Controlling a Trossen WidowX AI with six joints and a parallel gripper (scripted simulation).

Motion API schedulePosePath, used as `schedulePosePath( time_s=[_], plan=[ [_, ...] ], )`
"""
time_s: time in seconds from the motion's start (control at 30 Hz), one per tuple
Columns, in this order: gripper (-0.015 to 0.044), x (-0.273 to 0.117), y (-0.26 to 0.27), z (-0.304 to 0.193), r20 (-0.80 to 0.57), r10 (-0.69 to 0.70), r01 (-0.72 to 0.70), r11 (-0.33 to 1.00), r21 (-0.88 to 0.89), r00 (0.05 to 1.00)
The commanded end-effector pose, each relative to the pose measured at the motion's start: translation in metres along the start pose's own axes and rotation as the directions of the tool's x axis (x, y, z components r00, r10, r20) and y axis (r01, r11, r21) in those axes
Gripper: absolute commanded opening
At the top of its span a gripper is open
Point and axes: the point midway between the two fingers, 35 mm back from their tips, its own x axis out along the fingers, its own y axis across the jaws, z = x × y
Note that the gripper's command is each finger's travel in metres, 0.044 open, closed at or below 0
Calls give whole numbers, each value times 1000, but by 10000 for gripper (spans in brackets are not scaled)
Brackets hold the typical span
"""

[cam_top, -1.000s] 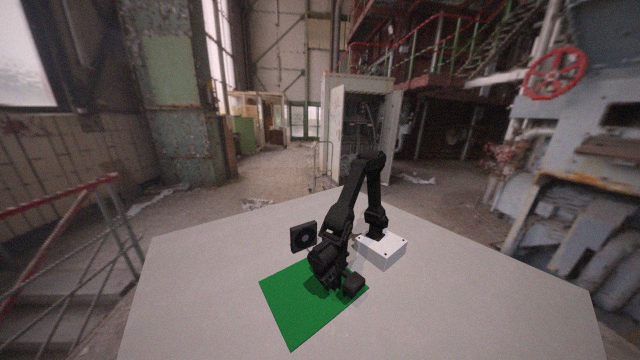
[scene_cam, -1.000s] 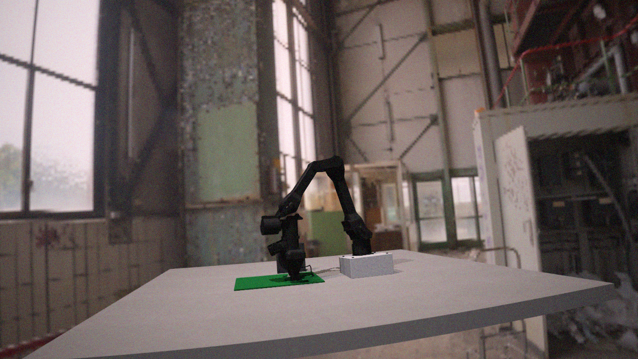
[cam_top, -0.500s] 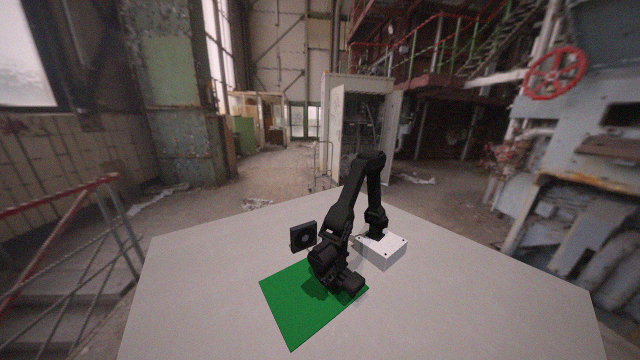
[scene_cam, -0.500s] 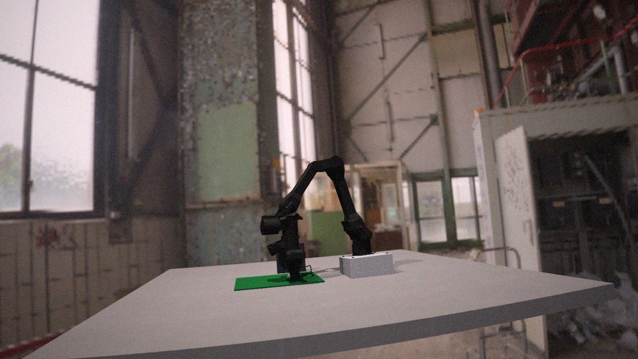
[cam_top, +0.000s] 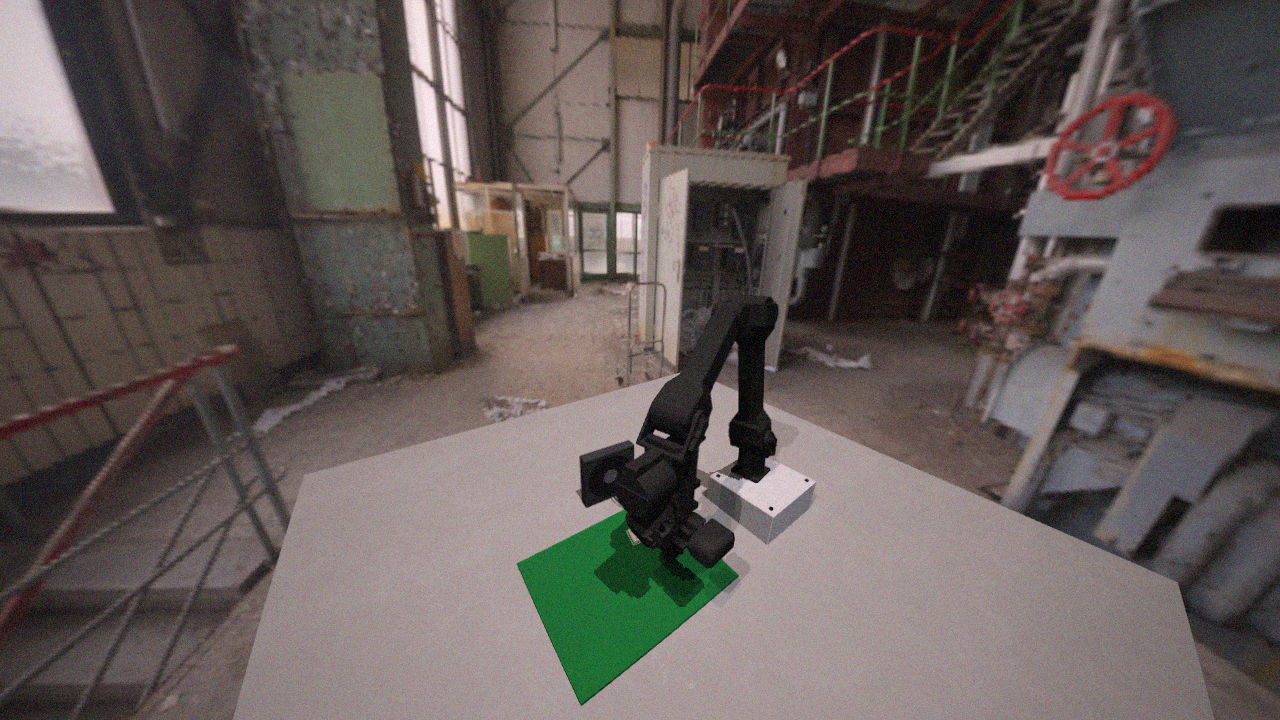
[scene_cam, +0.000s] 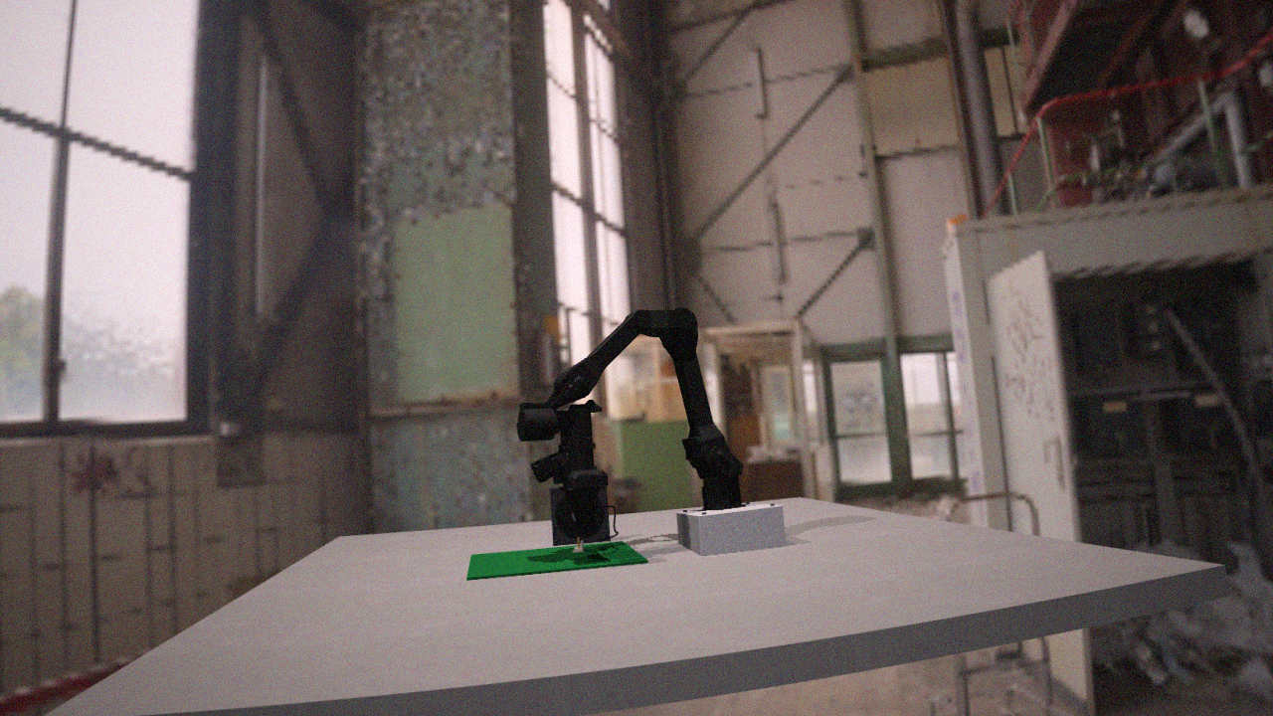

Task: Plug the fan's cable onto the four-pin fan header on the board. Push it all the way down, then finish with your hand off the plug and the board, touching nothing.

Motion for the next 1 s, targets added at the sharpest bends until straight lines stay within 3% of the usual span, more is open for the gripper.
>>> schedulePosePath(
  time_s=[0.0,0.47,0.97],
  plan=[
    [0,-1,-7,0,-4,-4,4,997,-73,1000],
    [0,-1,-48,-2,-5,-6,3,849,-529,1000],
    [0,-1,-90,-10,-5,-10,0,475,-880,1000]
  ],
)
